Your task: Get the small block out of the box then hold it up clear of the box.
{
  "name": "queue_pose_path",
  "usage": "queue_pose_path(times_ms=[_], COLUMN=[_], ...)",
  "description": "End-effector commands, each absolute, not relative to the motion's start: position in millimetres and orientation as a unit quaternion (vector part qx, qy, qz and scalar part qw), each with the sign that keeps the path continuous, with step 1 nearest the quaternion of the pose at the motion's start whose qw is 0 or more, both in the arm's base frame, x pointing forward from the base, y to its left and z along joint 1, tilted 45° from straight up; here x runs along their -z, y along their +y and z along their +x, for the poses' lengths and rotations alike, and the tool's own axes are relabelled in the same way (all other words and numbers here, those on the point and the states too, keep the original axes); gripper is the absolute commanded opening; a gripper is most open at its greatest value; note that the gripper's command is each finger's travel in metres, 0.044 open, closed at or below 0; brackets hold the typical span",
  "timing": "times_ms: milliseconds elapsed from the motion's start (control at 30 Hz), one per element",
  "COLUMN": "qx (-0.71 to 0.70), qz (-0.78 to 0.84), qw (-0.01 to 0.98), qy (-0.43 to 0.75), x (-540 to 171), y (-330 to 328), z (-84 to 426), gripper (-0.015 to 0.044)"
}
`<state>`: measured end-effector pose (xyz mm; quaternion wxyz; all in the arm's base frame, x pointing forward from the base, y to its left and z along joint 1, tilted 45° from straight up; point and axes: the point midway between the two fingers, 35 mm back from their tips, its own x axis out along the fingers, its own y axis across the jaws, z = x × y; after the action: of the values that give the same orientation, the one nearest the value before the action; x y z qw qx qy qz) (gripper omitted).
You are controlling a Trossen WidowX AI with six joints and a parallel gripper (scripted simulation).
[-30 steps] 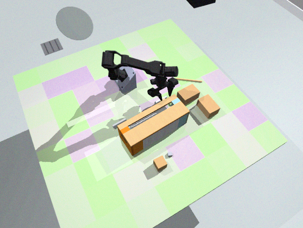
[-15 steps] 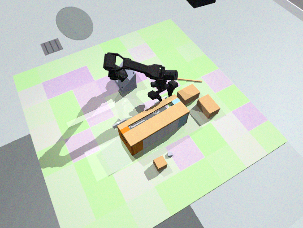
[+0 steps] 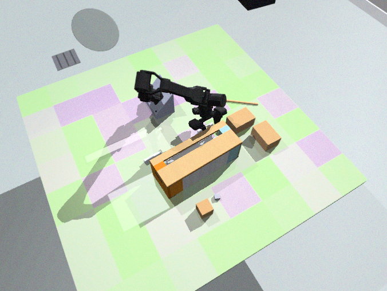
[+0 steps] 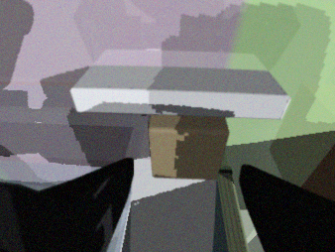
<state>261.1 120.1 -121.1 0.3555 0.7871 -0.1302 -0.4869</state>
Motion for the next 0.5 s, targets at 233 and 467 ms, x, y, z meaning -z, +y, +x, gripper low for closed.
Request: queue_pose_path(times_ms=[233, 467], qx=[0.488, 0.488], qz=[0.782, 0.782], qw=[0.364, 0.364], qy=[-0.132, -0.132], x=[131.3, 131.3], y=[107.5, 107.5], z=[259.2, 259.2], gripper=[0.0233, 0.0068])
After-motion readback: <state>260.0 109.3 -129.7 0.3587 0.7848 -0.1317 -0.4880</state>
